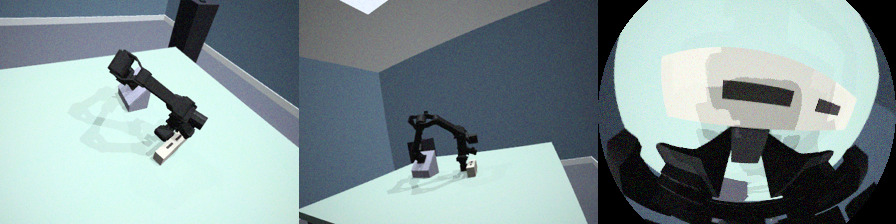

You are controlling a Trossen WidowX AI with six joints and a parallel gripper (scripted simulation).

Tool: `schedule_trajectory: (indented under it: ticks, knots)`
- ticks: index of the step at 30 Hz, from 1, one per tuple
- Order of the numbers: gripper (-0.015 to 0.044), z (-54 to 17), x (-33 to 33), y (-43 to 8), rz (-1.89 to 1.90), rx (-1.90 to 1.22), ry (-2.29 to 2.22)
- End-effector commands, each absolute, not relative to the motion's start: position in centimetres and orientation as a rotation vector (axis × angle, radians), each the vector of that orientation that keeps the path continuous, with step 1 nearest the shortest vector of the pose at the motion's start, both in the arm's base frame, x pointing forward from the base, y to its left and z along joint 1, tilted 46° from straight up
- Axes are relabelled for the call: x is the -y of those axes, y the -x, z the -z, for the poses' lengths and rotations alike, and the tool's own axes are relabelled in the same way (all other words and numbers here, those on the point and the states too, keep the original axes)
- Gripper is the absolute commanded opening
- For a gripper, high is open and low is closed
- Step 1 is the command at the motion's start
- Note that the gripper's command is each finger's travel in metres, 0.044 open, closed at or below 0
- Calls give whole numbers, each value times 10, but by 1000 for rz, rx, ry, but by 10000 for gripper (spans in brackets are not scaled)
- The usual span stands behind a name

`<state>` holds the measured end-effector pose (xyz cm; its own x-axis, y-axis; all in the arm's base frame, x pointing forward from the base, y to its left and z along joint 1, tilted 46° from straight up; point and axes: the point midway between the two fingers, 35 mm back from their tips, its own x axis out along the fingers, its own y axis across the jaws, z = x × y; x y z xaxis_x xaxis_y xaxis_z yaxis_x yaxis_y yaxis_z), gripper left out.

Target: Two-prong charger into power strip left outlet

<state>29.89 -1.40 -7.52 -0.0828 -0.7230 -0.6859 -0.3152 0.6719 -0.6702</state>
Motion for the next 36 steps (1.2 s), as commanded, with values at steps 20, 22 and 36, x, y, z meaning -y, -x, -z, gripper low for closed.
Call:
schedule_trajectory:
  ticks: [20,22,36]
  knots:
    - [0,78,11,-314,416,-1659,845]
    - [0,79,11,-315,416,-1659,845]
    - [0,79,11,-313,416,-1659,845]
